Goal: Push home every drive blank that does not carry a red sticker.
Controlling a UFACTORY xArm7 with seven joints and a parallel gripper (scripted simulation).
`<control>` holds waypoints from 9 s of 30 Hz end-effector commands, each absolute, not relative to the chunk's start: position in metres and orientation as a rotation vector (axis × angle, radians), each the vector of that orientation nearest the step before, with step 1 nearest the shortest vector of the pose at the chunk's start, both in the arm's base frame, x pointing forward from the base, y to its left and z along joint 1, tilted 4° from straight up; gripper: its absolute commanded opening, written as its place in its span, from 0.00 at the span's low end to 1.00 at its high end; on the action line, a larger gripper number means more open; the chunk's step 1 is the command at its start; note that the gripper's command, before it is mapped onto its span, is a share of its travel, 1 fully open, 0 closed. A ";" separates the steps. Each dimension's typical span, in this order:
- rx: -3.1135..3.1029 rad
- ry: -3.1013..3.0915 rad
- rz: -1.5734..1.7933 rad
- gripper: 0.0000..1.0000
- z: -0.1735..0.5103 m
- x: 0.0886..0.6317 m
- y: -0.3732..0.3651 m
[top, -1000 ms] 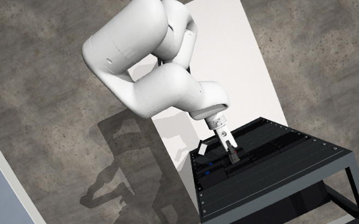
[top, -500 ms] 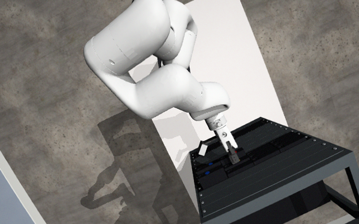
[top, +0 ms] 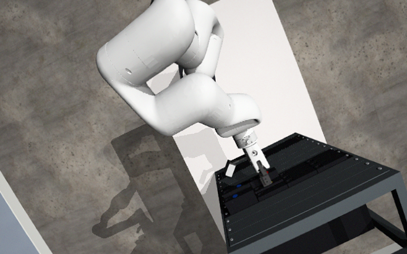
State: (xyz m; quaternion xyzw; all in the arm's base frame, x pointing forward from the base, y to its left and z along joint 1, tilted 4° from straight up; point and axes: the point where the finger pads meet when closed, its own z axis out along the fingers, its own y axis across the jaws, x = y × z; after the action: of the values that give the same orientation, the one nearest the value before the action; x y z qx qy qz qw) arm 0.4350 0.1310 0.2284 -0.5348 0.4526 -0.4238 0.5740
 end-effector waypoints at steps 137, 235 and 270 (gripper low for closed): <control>-1.251 1.059 -0.994 0.00 0.198 0.371 0.030; -1.251 1.059 -0.994 0.00 0.191 0.457 0.025; -1.251 1.059 -0.994 0.00 0.192 0.463 0.027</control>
State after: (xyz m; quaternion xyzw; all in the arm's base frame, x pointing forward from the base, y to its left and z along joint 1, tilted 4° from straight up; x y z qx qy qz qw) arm 0.4615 0.0265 0.1898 -0.5350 0.4532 -0.4233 0.5737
